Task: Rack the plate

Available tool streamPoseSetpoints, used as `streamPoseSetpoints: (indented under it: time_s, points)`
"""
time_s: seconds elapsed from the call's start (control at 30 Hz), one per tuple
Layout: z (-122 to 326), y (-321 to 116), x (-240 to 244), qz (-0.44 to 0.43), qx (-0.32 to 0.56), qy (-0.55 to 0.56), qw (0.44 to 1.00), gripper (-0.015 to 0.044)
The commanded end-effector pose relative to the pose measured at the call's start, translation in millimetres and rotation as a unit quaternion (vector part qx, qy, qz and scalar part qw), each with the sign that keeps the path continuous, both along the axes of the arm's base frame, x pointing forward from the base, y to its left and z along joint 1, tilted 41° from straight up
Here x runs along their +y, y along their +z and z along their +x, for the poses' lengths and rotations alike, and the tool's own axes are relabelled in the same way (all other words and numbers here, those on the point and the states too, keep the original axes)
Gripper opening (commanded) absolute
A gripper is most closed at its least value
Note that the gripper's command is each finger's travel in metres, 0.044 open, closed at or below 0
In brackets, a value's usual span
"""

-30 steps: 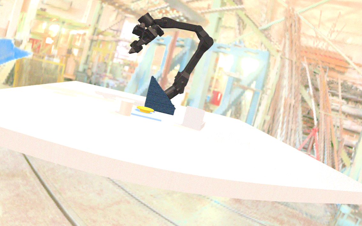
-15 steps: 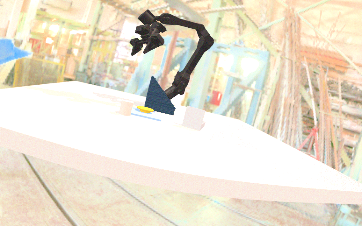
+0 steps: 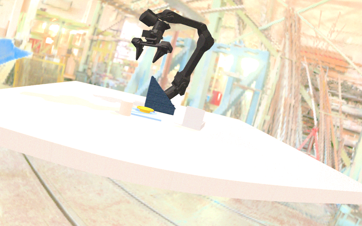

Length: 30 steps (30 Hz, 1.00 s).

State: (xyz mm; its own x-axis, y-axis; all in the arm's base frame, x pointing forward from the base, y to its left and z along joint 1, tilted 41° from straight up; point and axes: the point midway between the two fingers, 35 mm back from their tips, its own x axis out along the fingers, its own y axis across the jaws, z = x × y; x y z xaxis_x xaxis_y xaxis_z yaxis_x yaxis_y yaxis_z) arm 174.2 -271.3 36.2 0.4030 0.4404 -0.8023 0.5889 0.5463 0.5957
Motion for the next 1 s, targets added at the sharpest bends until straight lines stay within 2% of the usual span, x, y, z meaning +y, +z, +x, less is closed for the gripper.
streamPoseSetpoints:
  time_s: [0.0, 0.4, 0.67, 0.97]
  points:
    - [15, 0, 12, 0.003, -0.007, 0.079, 0.997, 0.0400]
    - [49, 10, 48, 0.014, -0.041, 0.277, 0.960, 0.0400]
    - [51, 9, 51, 0.015, -0.043, 0.288, 0.957, 0.0400]
    - [74, -74, 118, 0.015, -0.045, 0.288, 0.956, 0.0400]
